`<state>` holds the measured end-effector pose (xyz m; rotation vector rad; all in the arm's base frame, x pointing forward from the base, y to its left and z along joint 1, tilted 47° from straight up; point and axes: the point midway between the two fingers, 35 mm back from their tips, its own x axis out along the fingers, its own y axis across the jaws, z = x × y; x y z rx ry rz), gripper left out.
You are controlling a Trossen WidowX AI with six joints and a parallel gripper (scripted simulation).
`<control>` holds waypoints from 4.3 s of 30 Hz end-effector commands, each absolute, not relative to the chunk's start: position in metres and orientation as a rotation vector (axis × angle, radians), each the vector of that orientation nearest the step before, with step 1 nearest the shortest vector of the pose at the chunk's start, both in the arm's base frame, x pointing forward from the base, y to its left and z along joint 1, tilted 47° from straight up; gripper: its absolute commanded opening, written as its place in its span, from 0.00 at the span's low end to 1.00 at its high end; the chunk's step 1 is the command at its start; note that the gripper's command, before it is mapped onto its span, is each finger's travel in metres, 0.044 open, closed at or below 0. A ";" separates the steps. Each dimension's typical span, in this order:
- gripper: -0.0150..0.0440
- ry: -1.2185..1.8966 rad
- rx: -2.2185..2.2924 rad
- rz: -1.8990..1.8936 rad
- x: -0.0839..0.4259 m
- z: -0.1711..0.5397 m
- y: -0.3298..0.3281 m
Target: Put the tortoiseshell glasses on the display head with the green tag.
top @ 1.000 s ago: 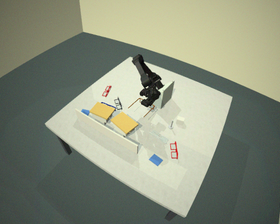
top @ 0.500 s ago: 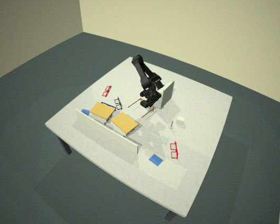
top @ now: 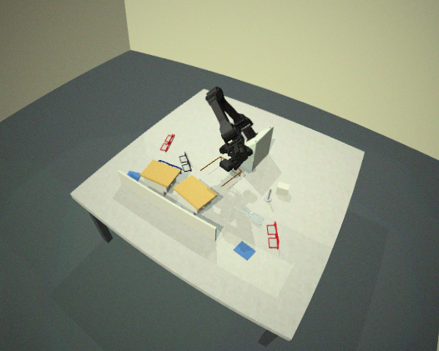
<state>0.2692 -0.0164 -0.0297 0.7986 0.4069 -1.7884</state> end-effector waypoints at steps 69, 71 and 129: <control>0.25 0.402 0.790 -1.781 0.324 -0.040 -0.053; 0.25 0.402 0.790 -1.781 0.327 -0.040 -0.054; 0.25 0.397 0.792 -1.779 0.402 -0.030 -0.083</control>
